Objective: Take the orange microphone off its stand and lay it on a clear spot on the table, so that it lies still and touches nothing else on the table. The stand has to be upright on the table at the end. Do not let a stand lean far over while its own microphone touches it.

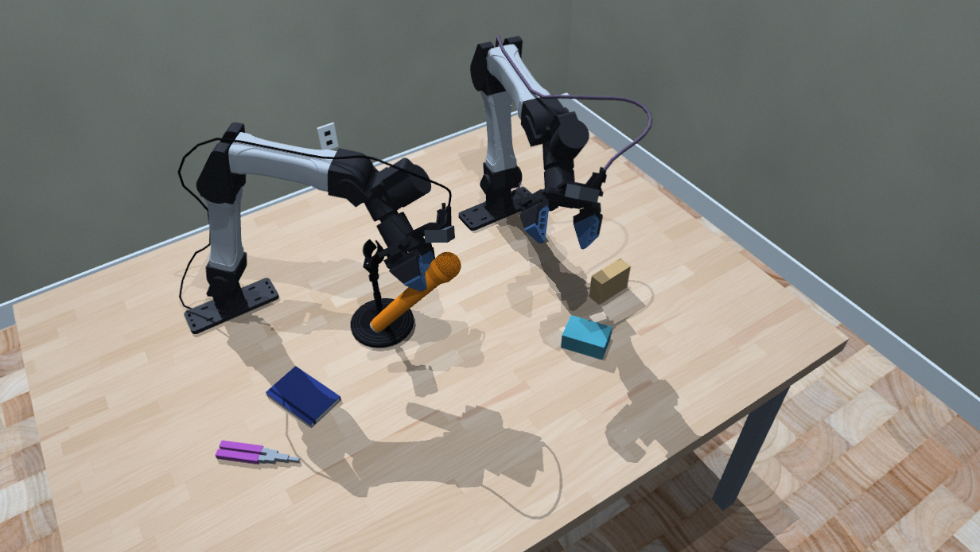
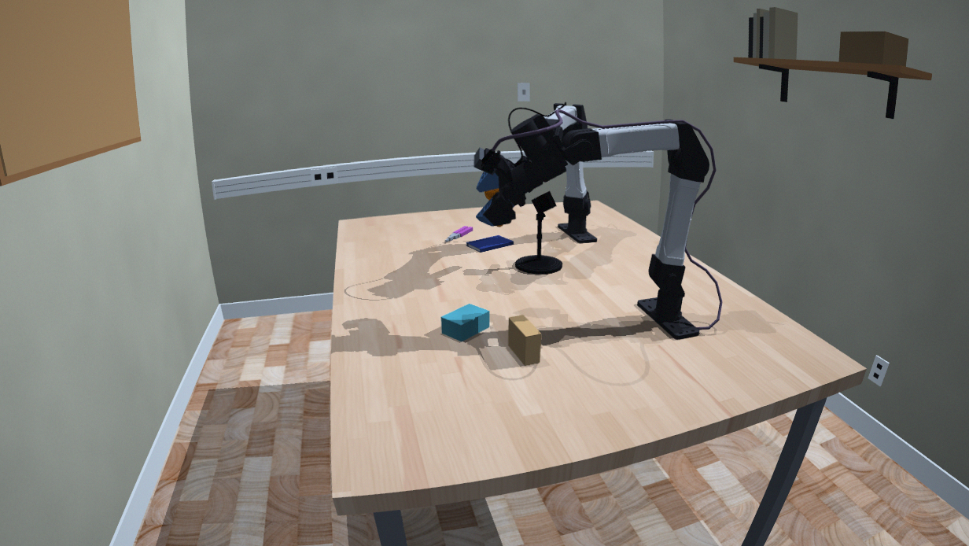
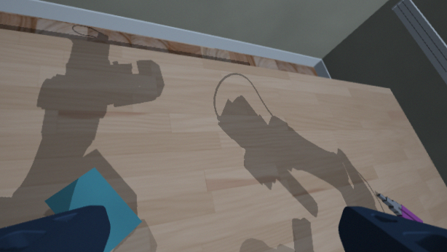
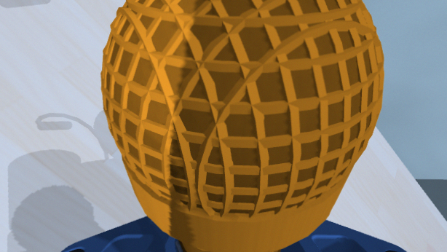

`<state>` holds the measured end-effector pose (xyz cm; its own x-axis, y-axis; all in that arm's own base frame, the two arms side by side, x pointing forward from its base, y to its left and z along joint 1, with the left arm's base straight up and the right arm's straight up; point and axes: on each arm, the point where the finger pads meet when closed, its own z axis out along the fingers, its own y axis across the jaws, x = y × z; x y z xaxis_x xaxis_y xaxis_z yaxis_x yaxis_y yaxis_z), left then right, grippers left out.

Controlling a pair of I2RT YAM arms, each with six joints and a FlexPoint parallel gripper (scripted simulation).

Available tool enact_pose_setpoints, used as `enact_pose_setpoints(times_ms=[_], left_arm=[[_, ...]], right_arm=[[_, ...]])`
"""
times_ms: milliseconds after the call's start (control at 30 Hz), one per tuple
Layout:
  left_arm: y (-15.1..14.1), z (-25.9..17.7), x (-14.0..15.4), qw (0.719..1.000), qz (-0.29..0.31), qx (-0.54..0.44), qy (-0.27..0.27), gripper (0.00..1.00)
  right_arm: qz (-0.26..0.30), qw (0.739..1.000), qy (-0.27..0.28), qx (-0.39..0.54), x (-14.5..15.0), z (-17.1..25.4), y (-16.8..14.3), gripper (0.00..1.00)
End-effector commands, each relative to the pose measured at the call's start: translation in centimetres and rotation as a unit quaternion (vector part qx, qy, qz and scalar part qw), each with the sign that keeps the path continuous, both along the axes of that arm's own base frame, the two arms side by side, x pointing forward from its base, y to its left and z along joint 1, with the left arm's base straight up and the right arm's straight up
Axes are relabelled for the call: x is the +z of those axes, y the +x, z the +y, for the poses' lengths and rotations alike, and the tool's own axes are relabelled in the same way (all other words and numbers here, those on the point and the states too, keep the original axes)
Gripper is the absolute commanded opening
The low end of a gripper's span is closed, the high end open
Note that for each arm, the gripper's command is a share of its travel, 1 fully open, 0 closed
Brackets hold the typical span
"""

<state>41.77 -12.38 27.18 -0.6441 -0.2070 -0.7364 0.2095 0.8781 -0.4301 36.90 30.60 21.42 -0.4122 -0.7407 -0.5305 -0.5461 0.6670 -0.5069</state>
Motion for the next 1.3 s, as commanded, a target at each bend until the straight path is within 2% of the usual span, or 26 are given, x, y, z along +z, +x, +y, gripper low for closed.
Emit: enact_pose_setpoints(times_ms=[0, 167, 267, 733, 833, 933, 1067, 1167, 1267], left_arm=[[0.5, 2.7, 4.8, 0.992, -0.117, 0.029, 0.031, 0.98], [-0.1, 5.5, 7.3, 0.979, -0.183, 0.064, 0.067, 0.98], [0.0, 6.0, 7.4, 0.976, -0.191, 0.071, 0.075, 0.98], [-4.0, 13.1, 13.9, 0.906, -0.339, 0.184, 0.176, 0.98], [-3.9, 13.3, 13.6, 0.905, -0.337, 0.186, 0.183, 0.98], [-4.4, 13.5, 13.6, 0.904, -0.339, 0.189, 0.182, 0.98], [-5.2, 13.2, 16.6, 0.9, -0.362, 0.188, 0.156, 0.98], [-4.7, 12.5, 16.0, 0.904, -0.356, 0.179, 0.154, 0.98], [-4.5, 12.5, 15.8, 0.905, -0.353, 0.178, 0.155, 0.98]], right_arm=[[0.0, 0.999, -0.042, 0.031, 0.1, 0.8, 0.4, 0.0], [0.019, 0.994, -0.093, 0.062, -2.0, 1.5, 0.8, 0.0], [0.018, 0.993, -0.098, 0.067, -1.7, 1.5, 0.9, 0.0], [0.081, 0.957, -0.229, 0.16, -8.6, 3.3, 1.4, 0.0], [0.081, 0.956, -0.233, 0.16, -8.3, 2.9, 1.8, 0.0], [0.095, 0.944, -0.259, 0.179, -10.2, 3.3, 1.9, 0.0], [0.118, 0.928, -0.29, 0.199, -12.2, 2.8, 2.4, 0.0], [0.126, 0.915, -0.311, 0.223, -13.2, 3.4, 2.0, 0.0], [0.12, 0.916, -0.31, 0.226, -12.7, 3.8, 2.0, 0.0]])
